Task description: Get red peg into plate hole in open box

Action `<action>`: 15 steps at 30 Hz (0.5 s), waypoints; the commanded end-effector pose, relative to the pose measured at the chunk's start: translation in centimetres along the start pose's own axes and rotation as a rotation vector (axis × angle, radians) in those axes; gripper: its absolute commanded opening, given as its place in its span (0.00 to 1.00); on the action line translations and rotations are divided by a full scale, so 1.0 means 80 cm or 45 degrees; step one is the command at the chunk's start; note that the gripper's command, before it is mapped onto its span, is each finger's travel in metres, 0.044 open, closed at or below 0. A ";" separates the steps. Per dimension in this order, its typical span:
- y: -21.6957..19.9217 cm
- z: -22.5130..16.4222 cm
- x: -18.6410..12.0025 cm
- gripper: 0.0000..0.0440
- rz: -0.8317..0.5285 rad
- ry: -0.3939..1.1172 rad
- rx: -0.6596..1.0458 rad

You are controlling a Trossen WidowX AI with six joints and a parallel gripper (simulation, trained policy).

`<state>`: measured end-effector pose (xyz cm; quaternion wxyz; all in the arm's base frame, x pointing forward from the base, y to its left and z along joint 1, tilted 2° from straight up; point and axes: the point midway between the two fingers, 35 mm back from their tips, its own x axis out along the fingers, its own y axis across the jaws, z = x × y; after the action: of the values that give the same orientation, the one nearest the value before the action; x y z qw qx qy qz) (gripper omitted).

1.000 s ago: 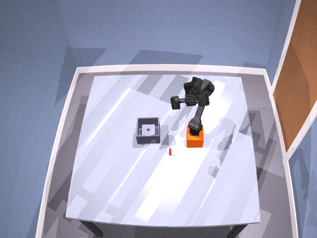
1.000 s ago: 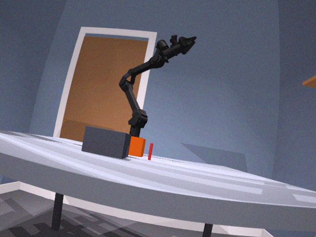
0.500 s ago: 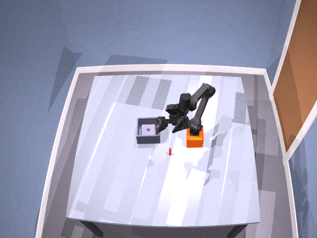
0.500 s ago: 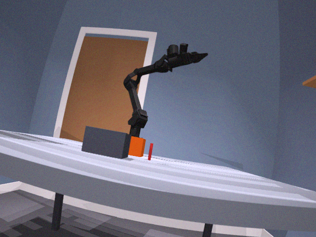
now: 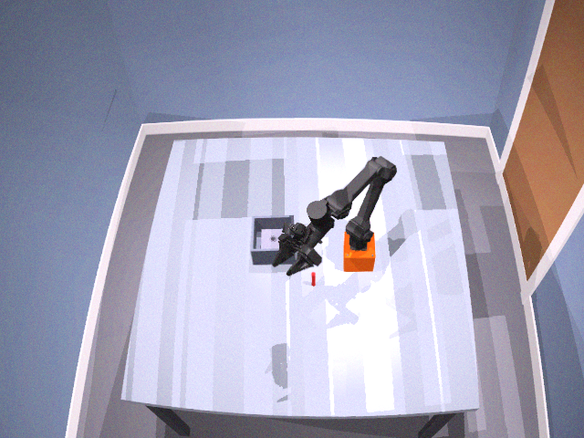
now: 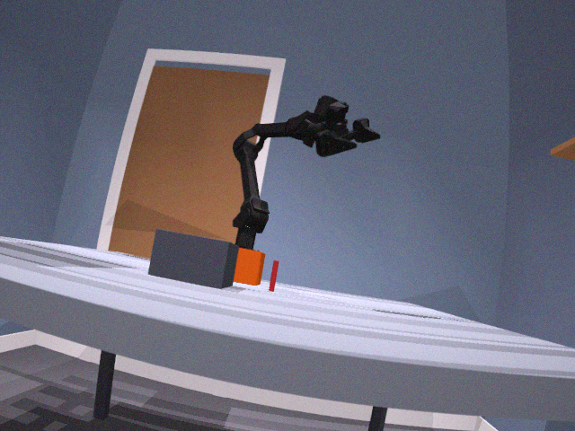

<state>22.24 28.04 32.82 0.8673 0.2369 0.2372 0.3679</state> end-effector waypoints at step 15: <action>-0.150 -0.110 0.014 1.00 -0.608 0.369 0.237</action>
<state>24.14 24.16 20.20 0.8652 0.2024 0.4199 0.1849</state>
